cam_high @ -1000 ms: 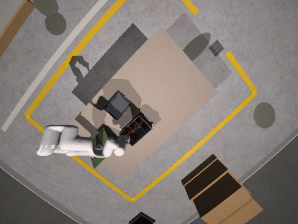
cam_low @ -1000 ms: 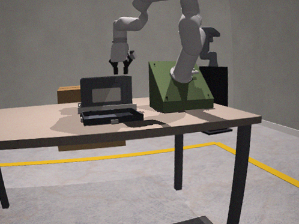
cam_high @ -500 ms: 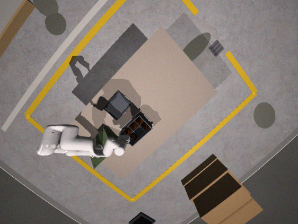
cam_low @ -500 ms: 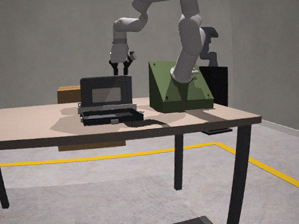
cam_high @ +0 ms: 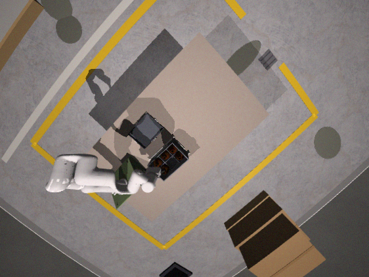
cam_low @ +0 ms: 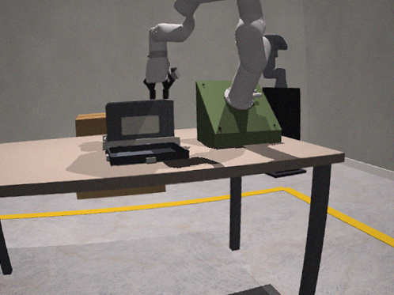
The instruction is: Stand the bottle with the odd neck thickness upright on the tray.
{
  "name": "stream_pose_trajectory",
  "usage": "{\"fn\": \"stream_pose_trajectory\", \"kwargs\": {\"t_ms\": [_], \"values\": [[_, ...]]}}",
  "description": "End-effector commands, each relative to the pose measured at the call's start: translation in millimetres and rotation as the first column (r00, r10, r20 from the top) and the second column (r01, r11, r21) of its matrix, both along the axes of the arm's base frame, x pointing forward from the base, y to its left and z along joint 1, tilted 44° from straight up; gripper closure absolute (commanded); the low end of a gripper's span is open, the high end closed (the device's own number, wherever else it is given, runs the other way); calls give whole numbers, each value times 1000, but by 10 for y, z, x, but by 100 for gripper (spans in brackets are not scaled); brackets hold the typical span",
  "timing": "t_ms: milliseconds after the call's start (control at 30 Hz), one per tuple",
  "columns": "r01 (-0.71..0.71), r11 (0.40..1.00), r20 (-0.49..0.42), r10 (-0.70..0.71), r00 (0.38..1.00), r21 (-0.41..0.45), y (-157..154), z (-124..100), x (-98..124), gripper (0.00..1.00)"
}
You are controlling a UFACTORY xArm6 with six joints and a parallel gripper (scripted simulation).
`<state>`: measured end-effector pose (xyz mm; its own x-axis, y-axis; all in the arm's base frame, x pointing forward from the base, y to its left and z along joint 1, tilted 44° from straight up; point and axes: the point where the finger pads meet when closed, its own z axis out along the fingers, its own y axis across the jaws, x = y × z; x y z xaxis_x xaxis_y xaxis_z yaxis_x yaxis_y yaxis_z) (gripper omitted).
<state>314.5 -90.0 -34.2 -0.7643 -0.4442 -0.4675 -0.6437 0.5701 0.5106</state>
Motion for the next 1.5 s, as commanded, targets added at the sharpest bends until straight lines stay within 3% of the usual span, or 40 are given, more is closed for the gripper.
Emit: {"fn": "stream_pose_trajectory", "kwargs": {"t_ms": [0,1467], "values": [[1,1000,2,-1,1000,-2,-14,5,12,35],[1,1000,2,-1,1000,-2,20,-37,23,35]]}}
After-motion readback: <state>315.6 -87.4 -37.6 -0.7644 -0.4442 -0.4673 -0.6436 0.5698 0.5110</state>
